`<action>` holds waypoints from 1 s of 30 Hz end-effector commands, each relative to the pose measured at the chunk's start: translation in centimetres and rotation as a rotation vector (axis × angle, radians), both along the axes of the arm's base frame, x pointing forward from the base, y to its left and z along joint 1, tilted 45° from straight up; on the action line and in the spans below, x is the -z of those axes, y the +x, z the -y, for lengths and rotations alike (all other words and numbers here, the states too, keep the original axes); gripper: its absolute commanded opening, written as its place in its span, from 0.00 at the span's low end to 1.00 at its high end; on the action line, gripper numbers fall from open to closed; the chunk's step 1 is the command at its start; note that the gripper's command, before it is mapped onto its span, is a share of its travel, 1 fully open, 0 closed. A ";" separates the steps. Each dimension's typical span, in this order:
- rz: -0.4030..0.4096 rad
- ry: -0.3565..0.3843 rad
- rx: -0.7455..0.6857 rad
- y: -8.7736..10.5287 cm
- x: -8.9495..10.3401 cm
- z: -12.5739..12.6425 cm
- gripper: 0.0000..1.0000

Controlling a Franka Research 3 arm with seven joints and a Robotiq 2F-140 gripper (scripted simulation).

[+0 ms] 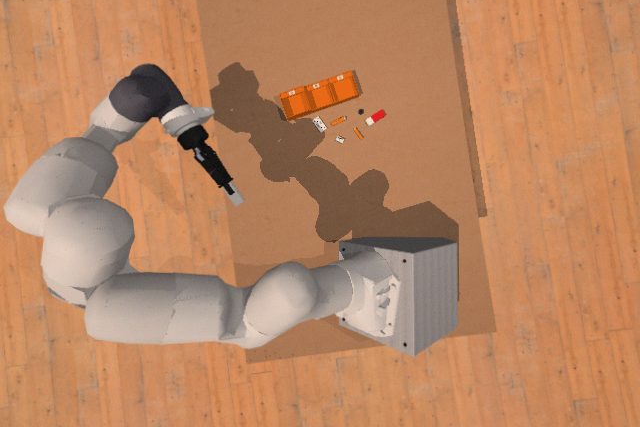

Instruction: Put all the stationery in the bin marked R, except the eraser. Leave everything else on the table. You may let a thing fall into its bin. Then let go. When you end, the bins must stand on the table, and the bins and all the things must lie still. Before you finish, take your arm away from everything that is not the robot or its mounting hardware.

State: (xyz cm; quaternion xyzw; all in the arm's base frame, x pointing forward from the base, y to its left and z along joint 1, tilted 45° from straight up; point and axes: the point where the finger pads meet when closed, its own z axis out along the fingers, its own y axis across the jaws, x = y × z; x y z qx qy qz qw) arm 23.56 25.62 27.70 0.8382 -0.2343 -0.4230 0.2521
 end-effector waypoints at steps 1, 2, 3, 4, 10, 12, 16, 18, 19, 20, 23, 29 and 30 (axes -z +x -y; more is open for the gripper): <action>-0.018 0.153 -0.031 0.8 1.1 -0.4 0.05; -0.020 0.167 -0.033 0.8 1.1 -0.4 0.05; -0.022 0.181 -0.036 0.8 1.1 -0.4 0.05; -0.023 0.191 -0.039 0.8 1.1 -0.4 0.05; -0.024 0.281 -0.026 1.7 2.0 -0.3 0.05; -0.019 0.319 -0.004 2.6 2.9 -0.2 0.05; -0.019 0.370 -0.013 2.6 2.9 -0.2 0.05; -0.011 0.410 0.009 3.5 3.8 0.0 0.05; -0.010 0.425 0.007 3.5 3.8 0.0 0.05; -0.009 0.439 0.005 3.5 3.8 0.0 0.05; 0.003 0.486 0.022 4.5 4.7 0.3 0.05; 0.023 0.572 0.033 5.5 5.6 0.6 0.05; 0.025 0.587 0.031 5.5 5.6 0.6 0.05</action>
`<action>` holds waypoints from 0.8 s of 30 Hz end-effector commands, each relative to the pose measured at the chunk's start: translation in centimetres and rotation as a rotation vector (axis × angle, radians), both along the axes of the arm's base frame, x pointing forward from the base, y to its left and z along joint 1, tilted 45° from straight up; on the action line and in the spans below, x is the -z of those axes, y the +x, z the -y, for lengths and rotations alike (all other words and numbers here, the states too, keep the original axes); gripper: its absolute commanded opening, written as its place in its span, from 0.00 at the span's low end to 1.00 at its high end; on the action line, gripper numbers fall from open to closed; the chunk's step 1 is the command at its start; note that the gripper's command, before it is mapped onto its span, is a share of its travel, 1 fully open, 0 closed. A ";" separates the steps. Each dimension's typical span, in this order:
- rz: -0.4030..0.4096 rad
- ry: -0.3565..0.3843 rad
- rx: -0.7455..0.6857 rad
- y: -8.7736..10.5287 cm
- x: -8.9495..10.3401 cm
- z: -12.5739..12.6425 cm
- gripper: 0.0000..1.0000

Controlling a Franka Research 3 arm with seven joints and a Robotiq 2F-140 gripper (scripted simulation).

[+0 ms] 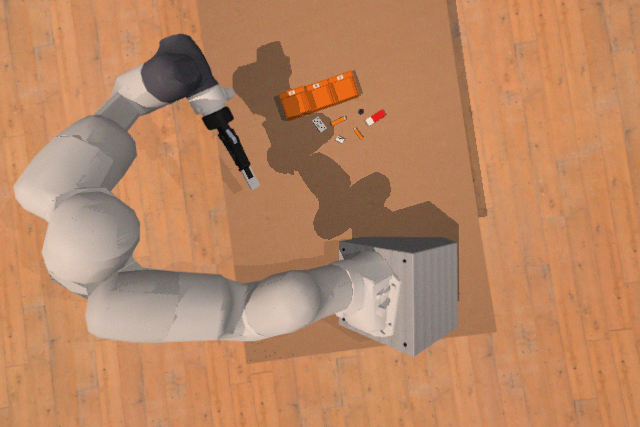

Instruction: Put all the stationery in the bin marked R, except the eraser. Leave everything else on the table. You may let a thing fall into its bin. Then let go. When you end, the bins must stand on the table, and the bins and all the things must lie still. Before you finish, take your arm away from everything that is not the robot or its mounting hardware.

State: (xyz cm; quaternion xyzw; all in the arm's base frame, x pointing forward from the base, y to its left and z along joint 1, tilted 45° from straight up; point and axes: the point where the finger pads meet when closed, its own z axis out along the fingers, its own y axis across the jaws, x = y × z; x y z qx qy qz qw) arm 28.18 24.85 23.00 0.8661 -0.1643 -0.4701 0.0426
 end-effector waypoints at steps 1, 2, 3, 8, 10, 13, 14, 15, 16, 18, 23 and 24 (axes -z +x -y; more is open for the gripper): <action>0.033 0.149 -0.036 0.9 0.9 -0.2 0.05; 0.036 0.162 -0.039 0.9 0.9 -0.2 0.05; 0.039 0.174 -0.042 0.9 0.9 -0.2 0.05; 0.065 0.246 -0.025 2.0 1.7 0.2 0.05; 0.078 0.274 -0.012 2.6 2.2 0.5 0.05; 0.086 0.288 -0.004 3.1 2.6 0.7 0.05; 0.098 0.324 -0.010 3.1 2.6 0.7 0.05; 0.100 0.330 -0.012 3.1 2.6 0.7 0.05; 0.114 0.351 0.002 3.7 3.0 1.0 0.05; 0.128 0.378 0.008 4.2 3.4 1.2 0.05; 0.167 0.441 0.023 5.3 4.2 1.9 0.05; 0.173 0.453 0.021 5.3 4.2 1.9 0.05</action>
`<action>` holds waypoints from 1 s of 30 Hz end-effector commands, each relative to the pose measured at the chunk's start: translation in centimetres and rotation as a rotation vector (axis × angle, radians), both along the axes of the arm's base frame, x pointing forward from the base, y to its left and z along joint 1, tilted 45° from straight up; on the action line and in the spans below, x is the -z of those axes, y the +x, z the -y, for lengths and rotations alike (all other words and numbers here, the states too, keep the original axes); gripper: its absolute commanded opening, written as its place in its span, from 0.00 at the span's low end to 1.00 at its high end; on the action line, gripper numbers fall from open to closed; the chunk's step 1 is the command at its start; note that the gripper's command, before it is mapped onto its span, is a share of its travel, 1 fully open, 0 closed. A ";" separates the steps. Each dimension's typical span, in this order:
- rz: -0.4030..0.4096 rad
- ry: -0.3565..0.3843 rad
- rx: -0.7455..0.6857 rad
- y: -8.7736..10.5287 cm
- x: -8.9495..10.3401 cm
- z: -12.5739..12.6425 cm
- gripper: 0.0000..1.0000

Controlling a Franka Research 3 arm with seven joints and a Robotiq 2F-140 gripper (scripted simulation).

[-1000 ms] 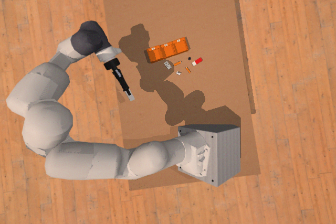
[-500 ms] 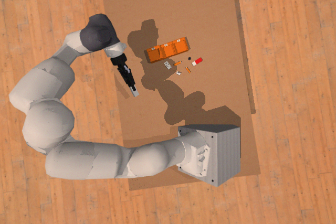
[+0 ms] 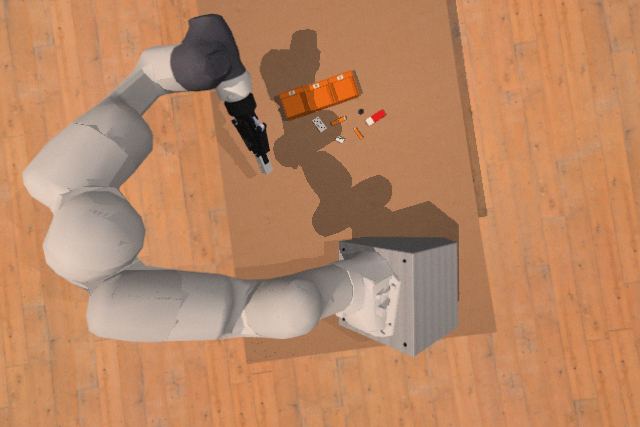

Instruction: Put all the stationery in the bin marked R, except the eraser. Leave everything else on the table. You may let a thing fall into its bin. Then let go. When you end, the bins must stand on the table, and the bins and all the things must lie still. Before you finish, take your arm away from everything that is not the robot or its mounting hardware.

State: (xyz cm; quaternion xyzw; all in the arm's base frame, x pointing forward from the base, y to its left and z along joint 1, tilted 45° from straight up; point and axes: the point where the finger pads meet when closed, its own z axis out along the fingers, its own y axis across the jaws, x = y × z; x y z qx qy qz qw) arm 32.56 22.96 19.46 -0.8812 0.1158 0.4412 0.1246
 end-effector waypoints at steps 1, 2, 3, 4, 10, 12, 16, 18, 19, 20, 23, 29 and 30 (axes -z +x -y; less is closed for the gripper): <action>0.075 0.131 -0.044 0.9 0.7 0.0 0.05; 0.079 0.138 -0.046 0.9 0.7 0.0 0.05; 0.094 0.154 -0.030 1.5 1.1 0.4 0.05; 0.104 0.166 -0.022 2.1 1.5 0.7 0.05; 0.157 0.231 -0.006 3.2 2.3 1.5 0.05; 0.172 0.252 -0.010 3.2 2.3 1.5 0.05; 0.215 0.292 0.009 4.3 3.1 2.5 0.05; 0.232 0.312 0.003 4.3 3.1 2.5 0.05; 0.249 0.320 0.019 4.9 3.5 3.0 0.05; 0.261 0.329 0.026 5.4 3.8 3.5 0.05; 0.270 0.339 0.024 5.4 3.9 3.5 0.05; 0.353 0.405 0.030 6.5 4.7 4.7 0.05; 0.373 0.410 0.045 7.0 5.0 5.3 0.05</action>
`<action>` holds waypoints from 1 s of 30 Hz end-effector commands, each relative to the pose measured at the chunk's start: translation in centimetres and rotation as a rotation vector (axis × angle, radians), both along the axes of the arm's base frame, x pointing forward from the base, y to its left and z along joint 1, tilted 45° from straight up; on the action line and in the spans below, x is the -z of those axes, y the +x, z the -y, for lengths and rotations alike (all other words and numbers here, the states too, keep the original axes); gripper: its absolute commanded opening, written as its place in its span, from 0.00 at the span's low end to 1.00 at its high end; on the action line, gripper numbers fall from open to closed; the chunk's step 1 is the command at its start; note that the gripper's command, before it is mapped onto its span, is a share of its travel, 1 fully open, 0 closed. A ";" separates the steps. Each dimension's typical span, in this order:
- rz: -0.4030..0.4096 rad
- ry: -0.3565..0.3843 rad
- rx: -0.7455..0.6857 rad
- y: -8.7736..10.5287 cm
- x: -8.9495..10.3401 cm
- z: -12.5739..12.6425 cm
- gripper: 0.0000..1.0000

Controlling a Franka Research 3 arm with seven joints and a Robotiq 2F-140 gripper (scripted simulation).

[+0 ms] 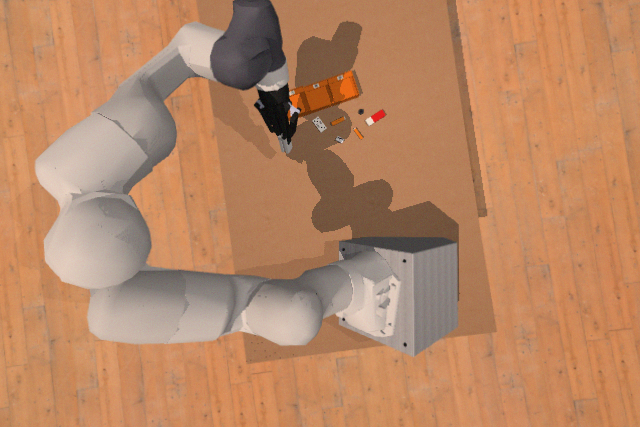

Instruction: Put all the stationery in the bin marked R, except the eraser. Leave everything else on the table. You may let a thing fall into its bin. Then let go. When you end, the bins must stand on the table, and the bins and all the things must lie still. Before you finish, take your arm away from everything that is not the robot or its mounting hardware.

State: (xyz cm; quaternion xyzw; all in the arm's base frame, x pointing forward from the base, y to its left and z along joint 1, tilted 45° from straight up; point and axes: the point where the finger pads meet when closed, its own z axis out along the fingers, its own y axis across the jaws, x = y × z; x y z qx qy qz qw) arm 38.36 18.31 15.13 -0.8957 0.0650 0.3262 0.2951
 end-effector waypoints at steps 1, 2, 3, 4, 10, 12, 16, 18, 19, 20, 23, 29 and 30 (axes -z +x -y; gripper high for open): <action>0.126 0.090 -0.029 1.6 1.1 1.2 0.05; 0.136 0.097 -0.030 1.7 1.1 1.3 0.05; 0.146 0.105 -0.032 1.7 1.1 1.3 0.05; 0.156 0.112 -0.035 1.7 1.1 1.3 0.05; 0.208 0.135 -0.015 2.7 1.9 2.7 0.05; 0.261 0.153 0.003 3.5 2.6 4.0 0.05; 0.312 0.170 0.013 4.0 3.0 4.8 0.05; 0.336 0.178 0.017 4.5 3.5 5.7 0.05; 0.347 0.183 0.014 4.5 3.5 5.7 0.05; 0.357 0.188 0.011 4.5 3.5 5.7 0.05; 0.403 0.192 0.030 5.1 4.2 7.1 0.05; 0.480 0.204 0.039 5.7 4.9 8.9 0.05; 0.491 0.208 0.036 5.9 5.1 9.2 0.05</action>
